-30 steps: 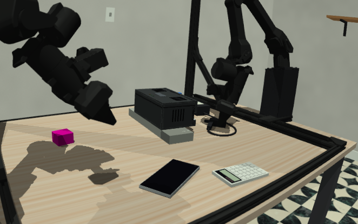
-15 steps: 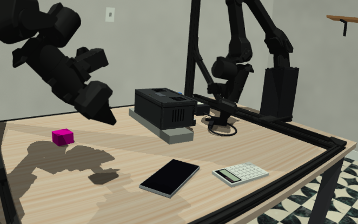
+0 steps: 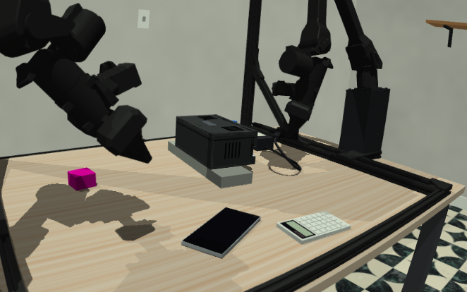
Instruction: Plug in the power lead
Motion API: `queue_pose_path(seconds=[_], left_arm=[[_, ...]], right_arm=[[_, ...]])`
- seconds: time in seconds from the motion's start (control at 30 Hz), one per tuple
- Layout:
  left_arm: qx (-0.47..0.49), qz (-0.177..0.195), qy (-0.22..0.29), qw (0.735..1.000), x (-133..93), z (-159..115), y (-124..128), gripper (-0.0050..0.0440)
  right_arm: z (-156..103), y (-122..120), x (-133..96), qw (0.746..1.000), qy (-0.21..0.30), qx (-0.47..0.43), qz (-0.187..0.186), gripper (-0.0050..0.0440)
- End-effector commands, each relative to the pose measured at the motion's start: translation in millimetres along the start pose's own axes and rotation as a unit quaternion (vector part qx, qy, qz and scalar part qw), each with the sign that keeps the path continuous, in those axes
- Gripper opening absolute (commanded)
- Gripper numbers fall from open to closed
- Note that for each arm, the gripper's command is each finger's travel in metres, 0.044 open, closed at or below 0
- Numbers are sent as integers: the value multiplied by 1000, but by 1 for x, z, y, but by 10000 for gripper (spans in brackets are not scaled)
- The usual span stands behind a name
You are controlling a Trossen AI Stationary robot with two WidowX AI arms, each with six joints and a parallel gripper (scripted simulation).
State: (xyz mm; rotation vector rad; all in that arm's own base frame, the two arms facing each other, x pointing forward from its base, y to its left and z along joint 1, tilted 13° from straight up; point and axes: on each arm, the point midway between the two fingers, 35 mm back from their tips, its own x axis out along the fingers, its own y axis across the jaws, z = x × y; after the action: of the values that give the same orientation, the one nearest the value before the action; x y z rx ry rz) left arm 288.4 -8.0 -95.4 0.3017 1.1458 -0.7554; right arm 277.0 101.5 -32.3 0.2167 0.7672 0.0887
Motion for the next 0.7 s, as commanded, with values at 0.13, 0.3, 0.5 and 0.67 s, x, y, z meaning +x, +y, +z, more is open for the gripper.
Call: queue_pose_path(seconds=[0.13,0.3,0.5,0.67], left_arm=[[-36,9,7,999,-3,10,0,0],[-81,22,17,996,1,20,0,0],[-136,39,25,990,6,33,0,0],[-191,58,29,980,10,47,-1,0]], right_arm=[[0,0,0,1000,-1,-2,-1,400],[0,0,0,1000,-1,-2,-1,400],[0,0,0,1000,-1,-2,-1,400],[0,0,0,1000,-1,-2,-1,400]])
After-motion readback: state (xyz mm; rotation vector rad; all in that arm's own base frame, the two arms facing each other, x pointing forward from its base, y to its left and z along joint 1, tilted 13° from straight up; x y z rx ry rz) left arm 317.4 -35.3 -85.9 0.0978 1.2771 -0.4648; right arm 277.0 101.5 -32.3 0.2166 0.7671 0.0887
